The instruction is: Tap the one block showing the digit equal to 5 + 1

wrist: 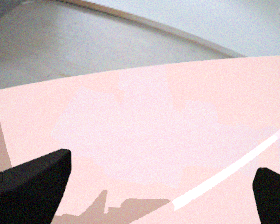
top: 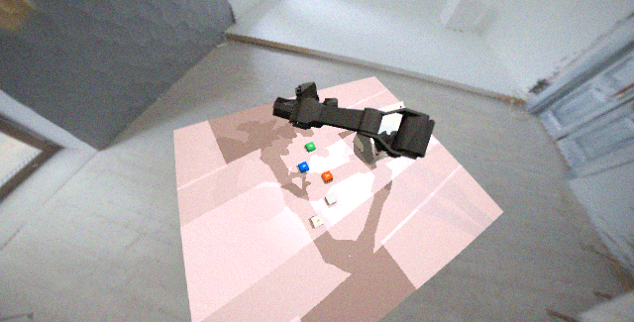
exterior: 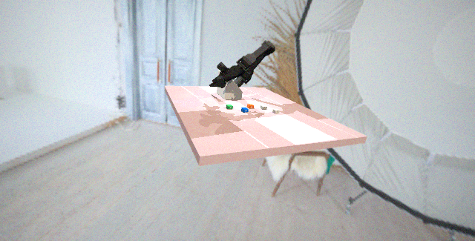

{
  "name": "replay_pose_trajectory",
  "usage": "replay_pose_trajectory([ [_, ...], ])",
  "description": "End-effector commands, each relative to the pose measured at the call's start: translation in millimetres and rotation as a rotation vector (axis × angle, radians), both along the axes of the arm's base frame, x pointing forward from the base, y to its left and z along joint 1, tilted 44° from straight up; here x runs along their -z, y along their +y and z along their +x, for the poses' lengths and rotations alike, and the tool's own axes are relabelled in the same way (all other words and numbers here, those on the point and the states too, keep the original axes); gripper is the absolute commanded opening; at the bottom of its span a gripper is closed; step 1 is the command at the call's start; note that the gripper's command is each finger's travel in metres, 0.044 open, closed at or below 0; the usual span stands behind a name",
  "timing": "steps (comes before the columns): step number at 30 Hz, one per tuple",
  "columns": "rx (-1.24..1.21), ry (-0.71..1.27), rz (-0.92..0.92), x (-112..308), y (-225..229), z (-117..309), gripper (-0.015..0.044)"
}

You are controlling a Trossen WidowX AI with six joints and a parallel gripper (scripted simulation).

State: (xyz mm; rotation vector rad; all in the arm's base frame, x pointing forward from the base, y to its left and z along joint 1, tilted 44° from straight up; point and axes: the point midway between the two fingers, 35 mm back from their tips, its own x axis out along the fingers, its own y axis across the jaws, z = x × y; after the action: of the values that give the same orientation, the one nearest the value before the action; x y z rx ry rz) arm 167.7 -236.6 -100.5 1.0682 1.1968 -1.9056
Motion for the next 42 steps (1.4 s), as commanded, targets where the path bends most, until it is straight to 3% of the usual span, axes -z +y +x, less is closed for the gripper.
replay_pose_trajectory([
  [1, -0.573, -0.244, 0.62, -9, 27, 12, 0.04],
  [15, -1.113, -0.625, 0.91, -31, 45, 27, 0.04],
  [28, -1.645, -1.019, 0.895, -59, 52, 44, 0.04],
  [42, -1.654, -1.026, 0.892, -60, 52, 44, 0.04],
])
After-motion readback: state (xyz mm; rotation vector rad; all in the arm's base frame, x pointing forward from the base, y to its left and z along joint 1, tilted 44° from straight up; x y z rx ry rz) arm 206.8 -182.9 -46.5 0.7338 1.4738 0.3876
